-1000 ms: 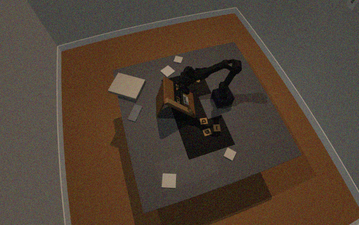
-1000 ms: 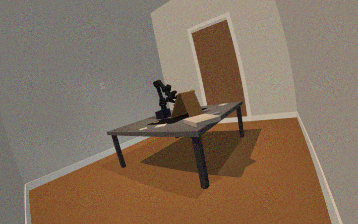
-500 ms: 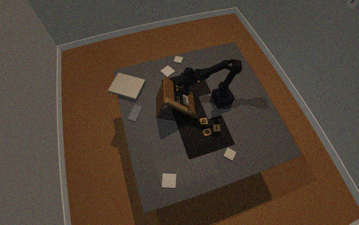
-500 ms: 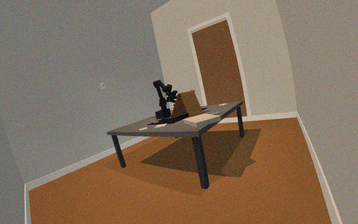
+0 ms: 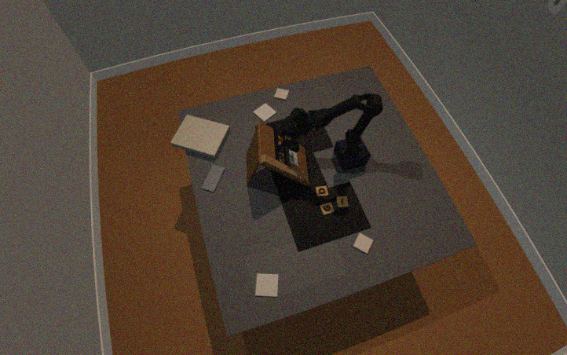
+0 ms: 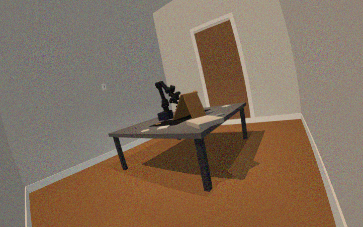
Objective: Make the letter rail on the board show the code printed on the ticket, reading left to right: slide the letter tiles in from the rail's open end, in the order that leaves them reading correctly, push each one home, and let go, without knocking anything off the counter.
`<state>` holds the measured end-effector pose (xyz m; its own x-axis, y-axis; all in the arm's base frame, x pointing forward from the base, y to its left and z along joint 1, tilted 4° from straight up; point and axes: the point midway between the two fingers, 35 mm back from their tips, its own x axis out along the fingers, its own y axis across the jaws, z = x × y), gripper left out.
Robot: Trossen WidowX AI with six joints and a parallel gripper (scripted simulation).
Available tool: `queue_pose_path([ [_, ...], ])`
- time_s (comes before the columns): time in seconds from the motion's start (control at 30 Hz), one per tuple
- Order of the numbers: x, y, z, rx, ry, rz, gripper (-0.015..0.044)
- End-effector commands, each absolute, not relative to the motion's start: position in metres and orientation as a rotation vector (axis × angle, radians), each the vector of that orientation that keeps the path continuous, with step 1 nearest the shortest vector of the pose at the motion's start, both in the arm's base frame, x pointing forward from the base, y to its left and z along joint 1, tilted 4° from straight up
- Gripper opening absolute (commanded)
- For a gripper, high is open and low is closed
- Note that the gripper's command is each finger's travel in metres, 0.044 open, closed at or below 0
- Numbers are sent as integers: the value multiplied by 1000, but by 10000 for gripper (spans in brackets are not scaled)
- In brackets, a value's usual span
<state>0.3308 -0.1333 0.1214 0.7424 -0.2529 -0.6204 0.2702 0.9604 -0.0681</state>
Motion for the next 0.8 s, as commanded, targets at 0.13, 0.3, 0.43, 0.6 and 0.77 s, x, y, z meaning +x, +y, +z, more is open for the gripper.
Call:
queue_pose_path([
  [0.13,332,-129,122,30,672,-293,0],
  [0.3,333,-126,121,31,672,-293,0],
  [0.43,334,-124,121,31,672,-292,0],
  [0.6,334,-122,121,31,672,-292,0],
  [0.77,335,-119,121,32,672,-292,0],
])
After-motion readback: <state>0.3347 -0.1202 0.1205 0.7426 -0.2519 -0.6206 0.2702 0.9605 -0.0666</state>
